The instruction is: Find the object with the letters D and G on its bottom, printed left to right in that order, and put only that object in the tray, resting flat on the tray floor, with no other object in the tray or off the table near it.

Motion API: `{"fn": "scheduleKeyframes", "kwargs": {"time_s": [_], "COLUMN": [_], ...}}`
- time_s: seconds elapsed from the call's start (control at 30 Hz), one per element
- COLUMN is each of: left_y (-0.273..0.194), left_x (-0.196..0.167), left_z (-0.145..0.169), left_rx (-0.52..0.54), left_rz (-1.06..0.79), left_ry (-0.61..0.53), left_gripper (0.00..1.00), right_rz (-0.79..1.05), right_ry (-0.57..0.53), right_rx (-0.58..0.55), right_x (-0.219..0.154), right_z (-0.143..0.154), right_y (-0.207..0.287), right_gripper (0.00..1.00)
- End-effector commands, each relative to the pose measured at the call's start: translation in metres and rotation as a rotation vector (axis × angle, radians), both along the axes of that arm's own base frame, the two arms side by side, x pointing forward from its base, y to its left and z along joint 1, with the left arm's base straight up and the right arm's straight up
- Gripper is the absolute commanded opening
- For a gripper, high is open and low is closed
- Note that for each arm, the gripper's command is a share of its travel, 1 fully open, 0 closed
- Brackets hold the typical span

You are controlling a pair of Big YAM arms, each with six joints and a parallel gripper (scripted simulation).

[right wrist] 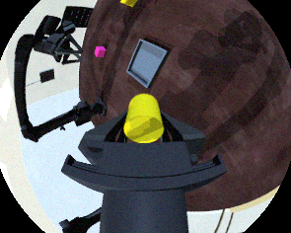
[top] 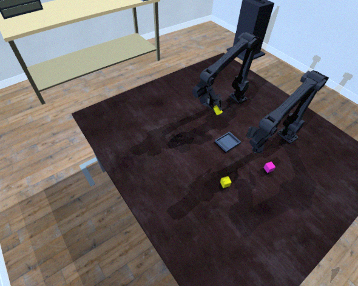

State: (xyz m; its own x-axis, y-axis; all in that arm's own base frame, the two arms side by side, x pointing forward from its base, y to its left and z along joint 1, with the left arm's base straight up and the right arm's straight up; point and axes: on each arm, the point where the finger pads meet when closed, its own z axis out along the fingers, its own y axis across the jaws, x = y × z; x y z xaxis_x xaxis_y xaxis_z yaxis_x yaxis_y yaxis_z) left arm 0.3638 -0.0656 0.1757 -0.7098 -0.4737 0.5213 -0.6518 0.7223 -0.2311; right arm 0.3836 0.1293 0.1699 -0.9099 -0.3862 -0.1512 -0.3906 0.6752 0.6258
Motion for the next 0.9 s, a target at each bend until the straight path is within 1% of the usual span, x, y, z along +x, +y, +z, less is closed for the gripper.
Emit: {"fn": "scheduleKeyframes", "kwargs": {"time_s": [0.0, 0.03, 0.23, 0.3, 0.37, 0.47, 0.53, 0.6, 0.67, 0.8, 0.87], "left_y": [-0.031, -0.031, -0.070, -0.082, -0.092, -0.107, -0.116, -0.116, -0.125, -0.138, -0.143], "left_x": [0.023, 0.023, 0.031, 0.033, 0.028, 0.029, 0.030, 0.030, 0.031, 0.028, 0.028], "left_z": [0.053, 0.053, 0.079, 0.087, 0.086, 0.097, 0.103, 0.103, 0.109, 0.111, 0.114], "left_rx": [0.008, 0.008, -0.079, -0.106, -0.124, -0.157, -0.178, -0.178, -0.197, -0.226, -0.240], "left_rz": [0.245, 0.245, 0.447, 0.504, 0.558, 0.631, 0.669, 0.669, 0.713, 0.763, 0.772], "left_ry": [0.062, 0.062, 0.161, 0.194, 0.248, 0.299, 0.324, 0.324, 0.347, 0.390, 0.393], "left_gripper": [0.71, 0.71, 0.71, 0.71, 0.71, 0.71, 0.71, 0.71, 0.71, 0.71, 0.71], "right_rz": [-0.075, -0.075, -0.157, -0.183, -0.207, -0.237, -0.259, -0.259, -0.276, -0.308, -0.309], "right_ry": [0.020, 0.020, 0.087, 0.104, 0.117, 0.136, 0.169, 0.169, 0.197, 0.225, 0.240], "right_rx": [0.084, 0.084, 0.236, 0.287, 0.337, 0.407, 0.448, 0.448, 0.484, 0.550, 0.576], "right_x": [0.021, 0.021, 0.025, 0.021, 0.019, 0.020, 0.017, 0.017, 0.015, 0.016, 0.015], "right_z": [0.029, 0.029, 0.052, 0.063, 0.070, 0.083, 0.085, 0.085, 0.087, 0.097, 0.102], "right_y": [0.002, 0.002, 0.012, 0.015, 0.019, 0.025, 0.029, 0.029, 0.033, 0.037, 0.043], "right_gripper": [0.38, 0.38, 0.38, 0.38, 0.38, 0.38, 0.38, 0.38, 0.38, 0.38, 0.38]}}
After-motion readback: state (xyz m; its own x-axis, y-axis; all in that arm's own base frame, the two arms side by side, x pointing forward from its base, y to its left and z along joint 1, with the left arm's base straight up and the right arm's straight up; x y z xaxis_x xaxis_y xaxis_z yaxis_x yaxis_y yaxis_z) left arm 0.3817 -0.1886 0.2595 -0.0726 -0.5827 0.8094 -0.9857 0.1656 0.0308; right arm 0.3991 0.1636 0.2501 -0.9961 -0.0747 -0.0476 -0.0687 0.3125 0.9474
